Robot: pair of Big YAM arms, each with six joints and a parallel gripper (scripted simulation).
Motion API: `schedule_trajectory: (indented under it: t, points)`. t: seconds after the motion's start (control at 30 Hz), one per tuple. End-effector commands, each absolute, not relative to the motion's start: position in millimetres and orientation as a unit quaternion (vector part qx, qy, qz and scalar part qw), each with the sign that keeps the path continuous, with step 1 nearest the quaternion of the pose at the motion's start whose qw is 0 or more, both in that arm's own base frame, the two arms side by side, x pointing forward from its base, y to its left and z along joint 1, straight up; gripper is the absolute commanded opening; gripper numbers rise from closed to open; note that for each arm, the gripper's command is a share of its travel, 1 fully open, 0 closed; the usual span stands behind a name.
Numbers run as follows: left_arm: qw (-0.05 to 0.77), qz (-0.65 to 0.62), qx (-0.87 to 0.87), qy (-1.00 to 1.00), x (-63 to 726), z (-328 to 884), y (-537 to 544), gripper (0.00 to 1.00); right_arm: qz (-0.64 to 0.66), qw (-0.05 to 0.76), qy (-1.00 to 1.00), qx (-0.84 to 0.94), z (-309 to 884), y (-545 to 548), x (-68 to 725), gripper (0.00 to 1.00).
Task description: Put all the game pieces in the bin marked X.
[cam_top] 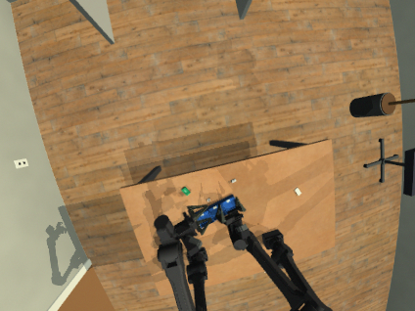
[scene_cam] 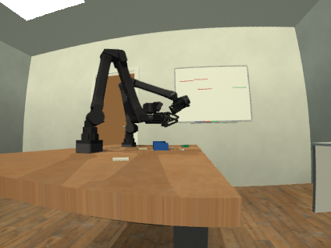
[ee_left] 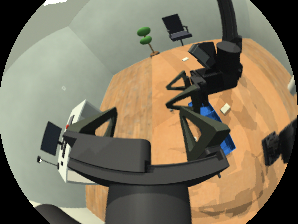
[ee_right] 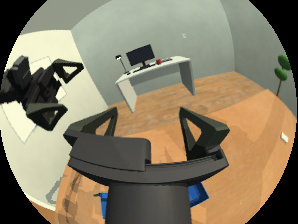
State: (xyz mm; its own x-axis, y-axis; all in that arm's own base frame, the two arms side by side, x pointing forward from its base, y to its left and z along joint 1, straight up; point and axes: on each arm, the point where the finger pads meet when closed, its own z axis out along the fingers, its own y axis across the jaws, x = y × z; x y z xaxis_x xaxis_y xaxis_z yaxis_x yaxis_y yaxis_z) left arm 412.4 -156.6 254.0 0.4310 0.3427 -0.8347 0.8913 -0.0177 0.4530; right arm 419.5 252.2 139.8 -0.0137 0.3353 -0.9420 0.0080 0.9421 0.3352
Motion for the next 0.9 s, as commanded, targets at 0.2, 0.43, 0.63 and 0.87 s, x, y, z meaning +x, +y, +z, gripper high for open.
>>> schedule_trajectory:
  t: [0.2,0.43,0.63,0.87]
  points:
    - [0.529,-0.245,0.667,0.463,422.9,286.0,-156.5,1.0,0.121,0.693,0.7,0.124,143.1,252.9,420.3,1.0]
    - [0.52,-0.242,0.663,0.481,424.6,292.7,-154.6,1.0,0.121,0.693,0.7,0.124,143.1,252.9,420.3,1.0]
    - [0.508,-0.238,0.657,0.503,426.4,301.1,-152.1,1.0,0.121,0.693,0.7,0.124,143.1,252.9,420.3,1.0]
    - [0.497,-0.233,0.649,0.526,427.8,310.3,-149.3,1.0,0.121,0.693,0.7,0.124,143.1,252.9,420.3,1.0]
